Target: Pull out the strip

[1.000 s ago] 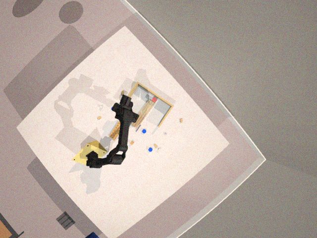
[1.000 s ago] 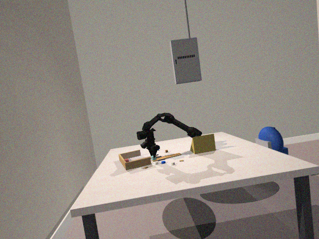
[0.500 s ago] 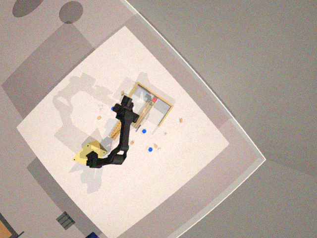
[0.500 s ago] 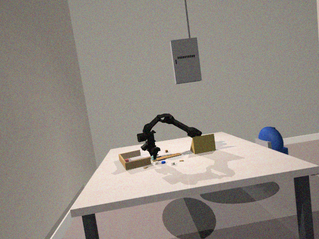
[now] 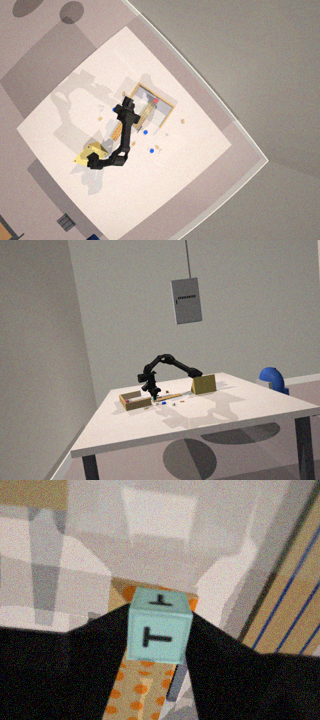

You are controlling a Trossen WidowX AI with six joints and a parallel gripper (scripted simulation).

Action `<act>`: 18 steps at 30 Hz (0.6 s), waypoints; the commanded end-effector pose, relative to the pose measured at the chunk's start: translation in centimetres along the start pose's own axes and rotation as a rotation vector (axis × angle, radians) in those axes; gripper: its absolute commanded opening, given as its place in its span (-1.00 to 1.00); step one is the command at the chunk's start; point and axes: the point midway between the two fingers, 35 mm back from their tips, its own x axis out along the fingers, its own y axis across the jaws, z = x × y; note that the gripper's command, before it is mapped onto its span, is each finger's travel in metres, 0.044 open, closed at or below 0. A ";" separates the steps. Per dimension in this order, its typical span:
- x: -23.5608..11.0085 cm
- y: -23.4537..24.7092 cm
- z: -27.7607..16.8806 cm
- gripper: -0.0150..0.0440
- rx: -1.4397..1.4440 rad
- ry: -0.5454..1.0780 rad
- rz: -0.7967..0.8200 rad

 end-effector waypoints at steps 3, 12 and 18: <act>0.0 0.0 0.0 -0.34 0.000 0.000 0.000; -2.6 0.9 -3.2 -0.49 -0.007 0.004 0.000; -4.1 1.3 -5.6 -0.49 -0.010 0.007 -0.003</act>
